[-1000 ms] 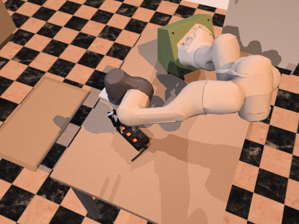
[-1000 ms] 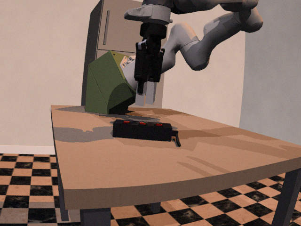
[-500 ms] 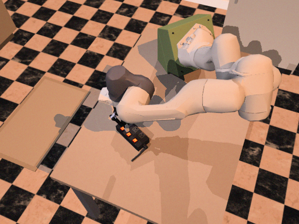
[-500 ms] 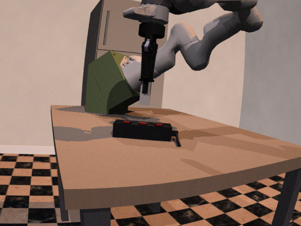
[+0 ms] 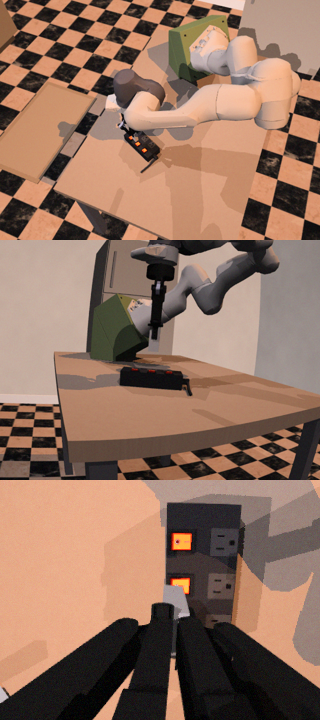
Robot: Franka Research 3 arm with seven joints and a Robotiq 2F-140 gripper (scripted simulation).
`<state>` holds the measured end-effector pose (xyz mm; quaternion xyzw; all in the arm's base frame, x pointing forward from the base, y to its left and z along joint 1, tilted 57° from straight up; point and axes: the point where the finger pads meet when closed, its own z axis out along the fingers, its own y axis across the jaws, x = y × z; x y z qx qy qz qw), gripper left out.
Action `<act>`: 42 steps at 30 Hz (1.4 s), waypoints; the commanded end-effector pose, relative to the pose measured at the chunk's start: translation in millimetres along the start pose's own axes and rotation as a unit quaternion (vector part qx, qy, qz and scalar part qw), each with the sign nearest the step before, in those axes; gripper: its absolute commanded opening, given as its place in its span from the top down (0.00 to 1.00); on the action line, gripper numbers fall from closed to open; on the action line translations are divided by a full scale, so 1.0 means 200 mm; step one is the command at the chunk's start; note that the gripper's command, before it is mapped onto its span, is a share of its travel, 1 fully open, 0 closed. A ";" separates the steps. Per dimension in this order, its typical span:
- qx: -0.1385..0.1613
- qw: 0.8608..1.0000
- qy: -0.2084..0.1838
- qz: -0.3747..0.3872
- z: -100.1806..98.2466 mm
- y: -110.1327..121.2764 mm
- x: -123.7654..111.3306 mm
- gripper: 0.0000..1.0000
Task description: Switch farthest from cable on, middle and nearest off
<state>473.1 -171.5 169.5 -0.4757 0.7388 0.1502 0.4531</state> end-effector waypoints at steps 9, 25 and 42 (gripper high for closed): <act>0.000 1.000 -0.004 -0.019 0.03 0.01 0.00 1.00; 0.000 1.000 -0.004 -0.019 0.11 0.01 0.00 1.00; 0.000 1.000 -0.004 -0.019 0.20 0.01 0.00 1.00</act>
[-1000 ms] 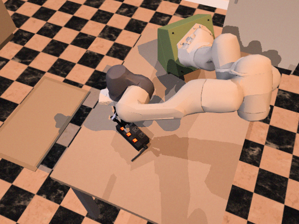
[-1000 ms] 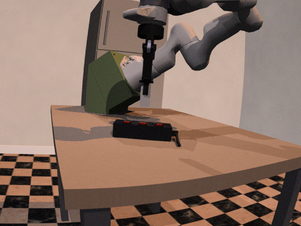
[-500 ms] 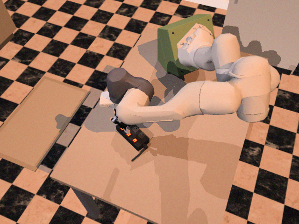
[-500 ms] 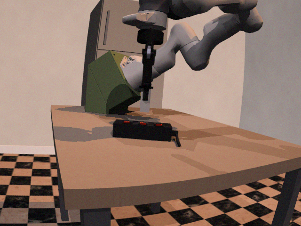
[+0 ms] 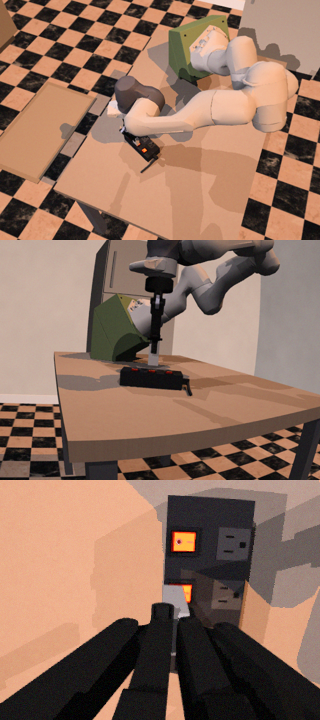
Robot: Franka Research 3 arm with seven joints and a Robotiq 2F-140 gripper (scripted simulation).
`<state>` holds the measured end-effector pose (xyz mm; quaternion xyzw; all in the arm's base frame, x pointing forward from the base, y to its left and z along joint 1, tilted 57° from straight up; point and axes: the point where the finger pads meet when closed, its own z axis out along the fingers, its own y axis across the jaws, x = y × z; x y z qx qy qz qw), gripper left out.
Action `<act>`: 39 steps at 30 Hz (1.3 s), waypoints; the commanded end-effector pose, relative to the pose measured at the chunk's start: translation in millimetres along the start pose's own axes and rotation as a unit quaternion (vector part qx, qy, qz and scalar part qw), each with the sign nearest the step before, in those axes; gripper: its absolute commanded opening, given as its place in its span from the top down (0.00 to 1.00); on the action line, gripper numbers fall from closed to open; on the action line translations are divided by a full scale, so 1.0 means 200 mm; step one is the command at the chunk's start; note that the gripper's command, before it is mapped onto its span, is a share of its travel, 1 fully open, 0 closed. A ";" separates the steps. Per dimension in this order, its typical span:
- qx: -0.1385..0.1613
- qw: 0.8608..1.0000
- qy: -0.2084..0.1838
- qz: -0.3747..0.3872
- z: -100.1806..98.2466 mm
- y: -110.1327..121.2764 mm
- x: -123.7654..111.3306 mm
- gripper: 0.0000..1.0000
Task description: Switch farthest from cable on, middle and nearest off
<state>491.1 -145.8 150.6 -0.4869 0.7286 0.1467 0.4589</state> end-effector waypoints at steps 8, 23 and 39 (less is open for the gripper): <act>0.002 1.000 0.002 -0.003 0.04 0.00 0.01 1.00; 0.002 1.000 0.002 -0.003 0.04 0.00 0.01 1.00; 0.002 1.000 0.002 -0.003 0.04 0.00 0.01 1.00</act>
